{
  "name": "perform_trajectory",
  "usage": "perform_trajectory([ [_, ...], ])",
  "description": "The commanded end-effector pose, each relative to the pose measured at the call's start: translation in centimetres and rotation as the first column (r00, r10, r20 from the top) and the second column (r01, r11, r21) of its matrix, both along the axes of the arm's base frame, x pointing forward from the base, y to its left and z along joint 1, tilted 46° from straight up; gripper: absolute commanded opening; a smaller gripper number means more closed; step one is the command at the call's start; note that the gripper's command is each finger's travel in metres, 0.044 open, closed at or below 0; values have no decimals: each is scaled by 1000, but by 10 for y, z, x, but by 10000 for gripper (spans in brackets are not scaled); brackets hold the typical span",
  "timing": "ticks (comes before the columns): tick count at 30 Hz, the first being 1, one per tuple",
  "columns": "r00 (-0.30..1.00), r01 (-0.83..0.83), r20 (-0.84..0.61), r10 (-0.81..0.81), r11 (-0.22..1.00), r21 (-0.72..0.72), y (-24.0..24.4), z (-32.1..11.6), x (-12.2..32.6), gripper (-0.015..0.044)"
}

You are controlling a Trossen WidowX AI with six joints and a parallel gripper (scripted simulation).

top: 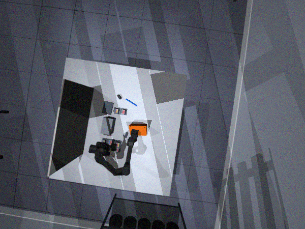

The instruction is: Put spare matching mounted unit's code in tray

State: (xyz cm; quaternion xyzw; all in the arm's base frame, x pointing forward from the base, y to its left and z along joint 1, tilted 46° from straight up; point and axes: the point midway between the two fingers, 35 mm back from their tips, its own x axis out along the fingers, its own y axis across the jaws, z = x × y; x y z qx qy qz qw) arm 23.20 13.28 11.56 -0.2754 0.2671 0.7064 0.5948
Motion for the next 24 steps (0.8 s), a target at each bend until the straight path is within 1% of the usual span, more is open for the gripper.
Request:
perform_trajectory([
  [1, 1000, 3, -7, -3, 1000, 2, 4, -5, -1, 300],
  [24, 1000, 3, -7, -3, 1000, 6, 30, -31, -7, 300],
])
